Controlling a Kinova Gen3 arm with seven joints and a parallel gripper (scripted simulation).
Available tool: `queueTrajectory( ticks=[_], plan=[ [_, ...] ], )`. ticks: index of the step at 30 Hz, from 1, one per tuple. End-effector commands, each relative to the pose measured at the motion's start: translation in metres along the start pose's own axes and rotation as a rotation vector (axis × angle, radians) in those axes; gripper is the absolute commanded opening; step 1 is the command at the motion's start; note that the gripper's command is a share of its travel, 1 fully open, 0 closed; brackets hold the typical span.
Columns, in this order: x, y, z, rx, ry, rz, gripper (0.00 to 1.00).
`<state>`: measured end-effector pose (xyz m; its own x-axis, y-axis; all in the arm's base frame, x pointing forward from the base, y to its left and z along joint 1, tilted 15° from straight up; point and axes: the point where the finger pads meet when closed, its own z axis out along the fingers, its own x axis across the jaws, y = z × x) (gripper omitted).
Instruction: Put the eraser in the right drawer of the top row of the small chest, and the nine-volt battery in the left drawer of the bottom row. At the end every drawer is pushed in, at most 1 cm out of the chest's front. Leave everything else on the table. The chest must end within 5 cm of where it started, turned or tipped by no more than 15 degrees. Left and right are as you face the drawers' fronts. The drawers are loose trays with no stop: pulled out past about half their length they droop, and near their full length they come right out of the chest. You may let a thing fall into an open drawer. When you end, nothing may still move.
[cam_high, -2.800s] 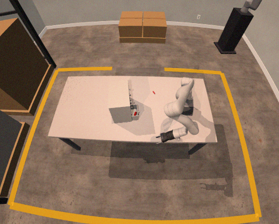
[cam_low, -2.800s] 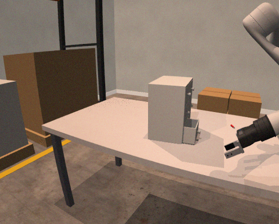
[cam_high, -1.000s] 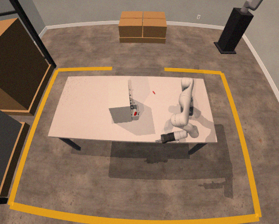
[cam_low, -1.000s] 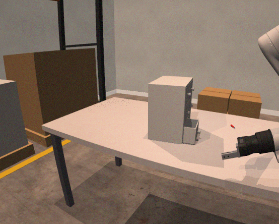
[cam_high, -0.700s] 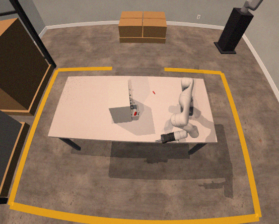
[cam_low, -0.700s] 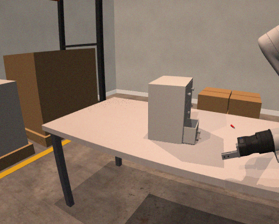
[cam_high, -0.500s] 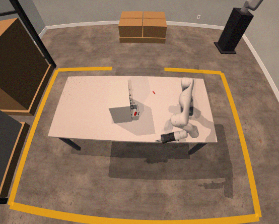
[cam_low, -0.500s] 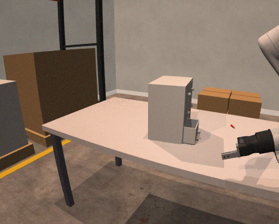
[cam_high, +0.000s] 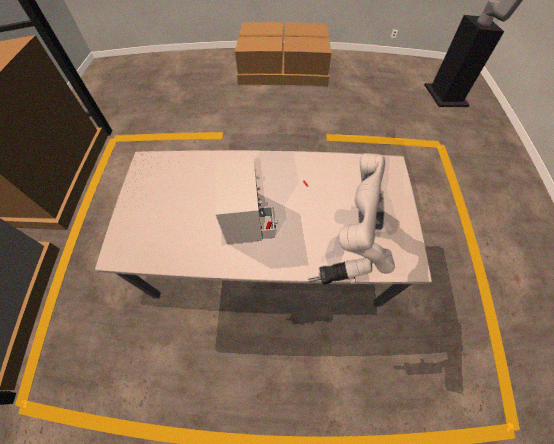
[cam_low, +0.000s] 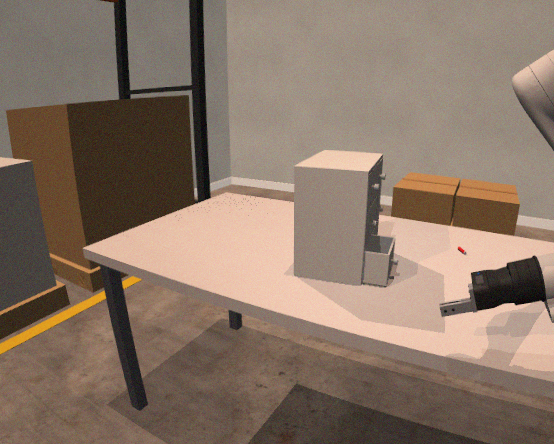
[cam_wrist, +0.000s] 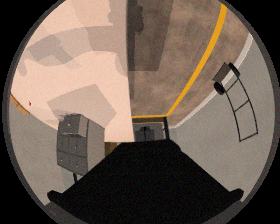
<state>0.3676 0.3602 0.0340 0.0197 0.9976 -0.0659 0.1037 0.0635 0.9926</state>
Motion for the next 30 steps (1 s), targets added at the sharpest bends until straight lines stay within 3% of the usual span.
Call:
queueTrajectory(
  ticks=[1, 30],
  plan=[
    [0.002, 0.002, 0.001, -0.009, 0.004, 0.007, 0.00],
    [-0.008, 0.000, 0.002, -0.008, 0.005, 0.001, 0.00]
  ],
)
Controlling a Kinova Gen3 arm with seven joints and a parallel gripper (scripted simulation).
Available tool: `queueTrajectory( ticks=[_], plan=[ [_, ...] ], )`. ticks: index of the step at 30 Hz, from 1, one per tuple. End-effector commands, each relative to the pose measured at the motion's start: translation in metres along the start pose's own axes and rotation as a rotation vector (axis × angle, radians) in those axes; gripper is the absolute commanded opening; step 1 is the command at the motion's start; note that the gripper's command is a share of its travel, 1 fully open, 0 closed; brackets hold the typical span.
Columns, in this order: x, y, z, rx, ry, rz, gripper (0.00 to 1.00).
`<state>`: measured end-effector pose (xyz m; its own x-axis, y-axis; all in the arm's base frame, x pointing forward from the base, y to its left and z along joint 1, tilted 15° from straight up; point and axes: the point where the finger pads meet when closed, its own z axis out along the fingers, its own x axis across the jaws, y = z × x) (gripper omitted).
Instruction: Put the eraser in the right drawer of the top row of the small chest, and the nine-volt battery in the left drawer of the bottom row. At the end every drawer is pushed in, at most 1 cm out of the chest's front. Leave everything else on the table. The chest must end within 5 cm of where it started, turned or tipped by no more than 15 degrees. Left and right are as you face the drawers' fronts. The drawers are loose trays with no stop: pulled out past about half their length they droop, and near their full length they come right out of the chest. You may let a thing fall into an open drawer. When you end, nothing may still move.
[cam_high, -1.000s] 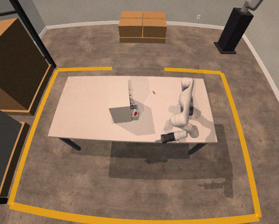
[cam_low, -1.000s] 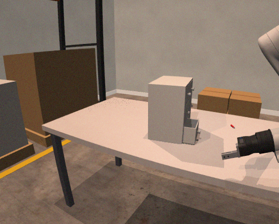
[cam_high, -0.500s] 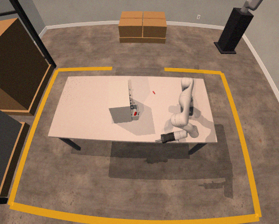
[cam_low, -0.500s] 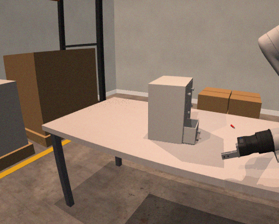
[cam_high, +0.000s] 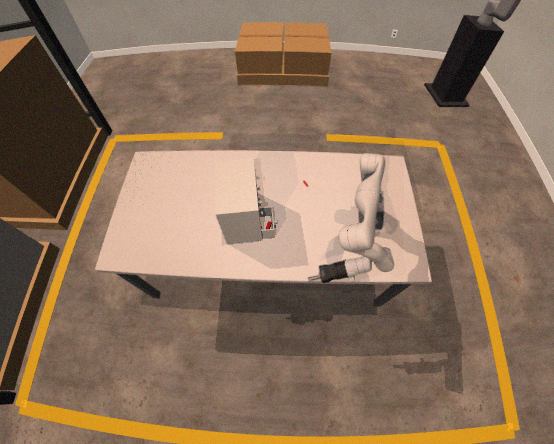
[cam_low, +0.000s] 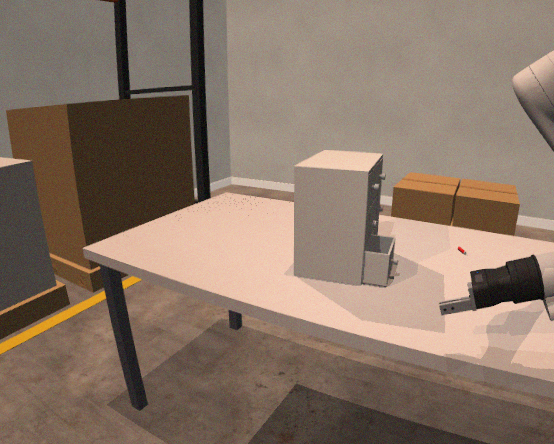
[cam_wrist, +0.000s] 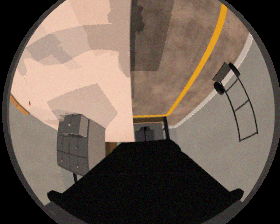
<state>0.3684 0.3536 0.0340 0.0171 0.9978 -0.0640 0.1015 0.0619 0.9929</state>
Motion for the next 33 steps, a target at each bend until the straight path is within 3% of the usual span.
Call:
queueTrajectory(
  ticks=[1, 33],
  plan=[
    [-0.002, 0.001, 0.002, -0.006, 0.003, 0.000, 0.00],
    [-0.037, -0.004, 0.010, -0.006, 0.002, -0.002, 0.00]
  ],
)
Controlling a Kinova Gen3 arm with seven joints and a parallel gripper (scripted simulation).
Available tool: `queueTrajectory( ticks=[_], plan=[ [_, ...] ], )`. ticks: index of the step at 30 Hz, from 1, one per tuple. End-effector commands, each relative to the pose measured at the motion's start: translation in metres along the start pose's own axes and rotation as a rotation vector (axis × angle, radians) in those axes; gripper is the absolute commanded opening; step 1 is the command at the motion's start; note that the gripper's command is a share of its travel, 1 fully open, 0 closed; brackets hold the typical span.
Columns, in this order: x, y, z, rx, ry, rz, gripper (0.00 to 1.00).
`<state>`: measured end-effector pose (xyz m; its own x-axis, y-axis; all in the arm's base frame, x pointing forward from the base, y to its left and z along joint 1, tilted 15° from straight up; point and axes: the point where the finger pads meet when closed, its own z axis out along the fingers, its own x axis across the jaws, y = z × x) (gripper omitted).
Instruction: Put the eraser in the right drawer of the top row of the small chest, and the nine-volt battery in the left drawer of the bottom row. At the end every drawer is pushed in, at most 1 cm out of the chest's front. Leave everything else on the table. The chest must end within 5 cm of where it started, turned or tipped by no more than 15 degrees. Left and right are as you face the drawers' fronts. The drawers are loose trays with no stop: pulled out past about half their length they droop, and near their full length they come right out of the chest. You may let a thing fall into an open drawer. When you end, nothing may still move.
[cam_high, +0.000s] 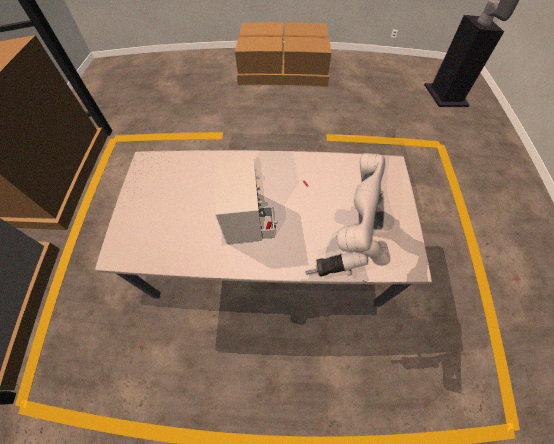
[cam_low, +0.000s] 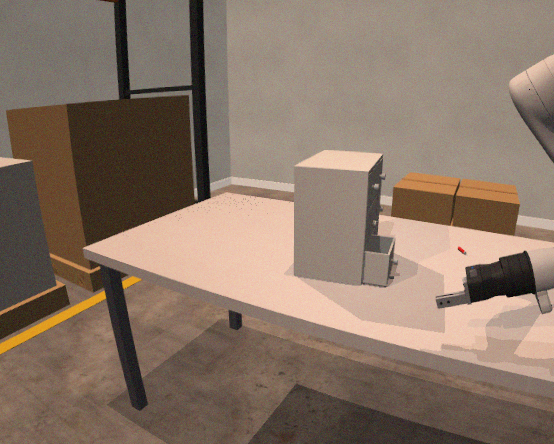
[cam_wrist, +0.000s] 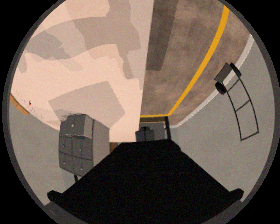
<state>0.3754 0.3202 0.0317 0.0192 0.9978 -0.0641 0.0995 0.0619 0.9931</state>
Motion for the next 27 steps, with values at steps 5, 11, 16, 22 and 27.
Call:
queueTrajectory(
  ticks=[5, 11, 16, 22, 27],
  plan=[
    [-0.010, -0.001, 0.004, -0.004, 0.004, -0.003, 0.00],
    [-0.021, -0.003, 0.006, -0.003, 0.005, -0.004, 0.00],
    [-0.030, -0.005, 0.008, -0.003, 0.007, -0.004, 0.00],
    [-0.038, -0.006, 0.010, -0.002, 0.008, -0.005, 0.00],
    [-0.048, -0.008, 0.013, -0.001, 0.010, -0.004, 0.00]
  ],
)
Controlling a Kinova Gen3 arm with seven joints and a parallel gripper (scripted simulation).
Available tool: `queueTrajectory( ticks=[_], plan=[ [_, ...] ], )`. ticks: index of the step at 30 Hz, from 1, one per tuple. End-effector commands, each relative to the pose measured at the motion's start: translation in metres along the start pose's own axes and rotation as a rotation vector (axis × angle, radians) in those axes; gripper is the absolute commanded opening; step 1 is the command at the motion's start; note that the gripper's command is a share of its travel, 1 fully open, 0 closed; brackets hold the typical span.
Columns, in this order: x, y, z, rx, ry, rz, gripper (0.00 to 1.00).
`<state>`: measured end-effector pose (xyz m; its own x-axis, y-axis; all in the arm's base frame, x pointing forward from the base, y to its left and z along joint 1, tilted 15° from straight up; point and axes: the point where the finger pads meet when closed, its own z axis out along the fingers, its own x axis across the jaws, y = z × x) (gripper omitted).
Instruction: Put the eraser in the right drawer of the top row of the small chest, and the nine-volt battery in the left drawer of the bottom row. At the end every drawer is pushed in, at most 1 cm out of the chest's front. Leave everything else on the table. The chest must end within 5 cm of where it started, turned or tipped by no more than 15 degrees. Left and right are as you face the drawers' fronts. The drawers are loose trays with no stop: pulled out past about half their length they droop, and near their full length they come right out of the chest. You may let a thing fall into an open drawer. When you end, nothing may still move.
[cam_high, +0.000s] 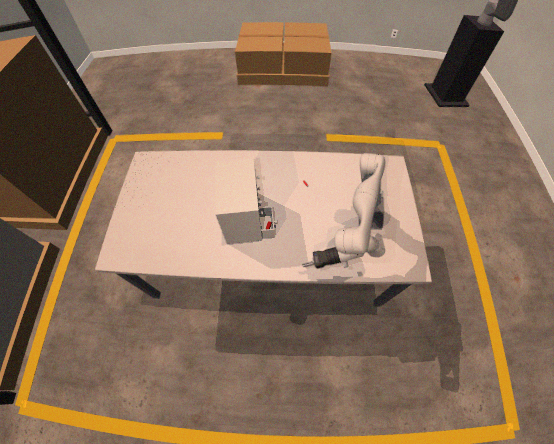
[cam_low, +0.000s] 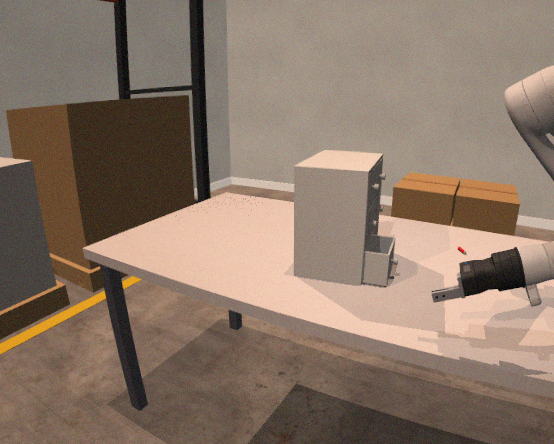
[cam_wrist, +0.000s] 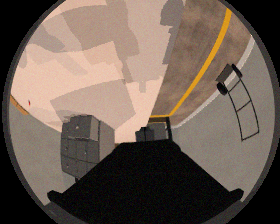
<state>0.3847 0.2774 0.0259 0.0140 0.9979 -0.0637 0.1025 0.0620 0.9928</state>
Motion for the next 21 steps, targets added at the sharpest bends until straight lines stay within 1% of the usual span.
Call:
queueTrajectory(
  ticks=[1, 6, 8, 21],
  plan=[
    [-0.008, 0.000, 0.003, -0.004, 0.005, -0.004, 0.00],
    [-0.019, -0.002, 0.005, -0.004, 0.007, -0.004, 0.00],
    [-0.019, -0.002, 0.005, -0.004, 0.007, -0.004, 0.00],
    [-0.050, -0.002, 0.014, -0.013, 0.008, -0.002, 0.00]
  ],
)
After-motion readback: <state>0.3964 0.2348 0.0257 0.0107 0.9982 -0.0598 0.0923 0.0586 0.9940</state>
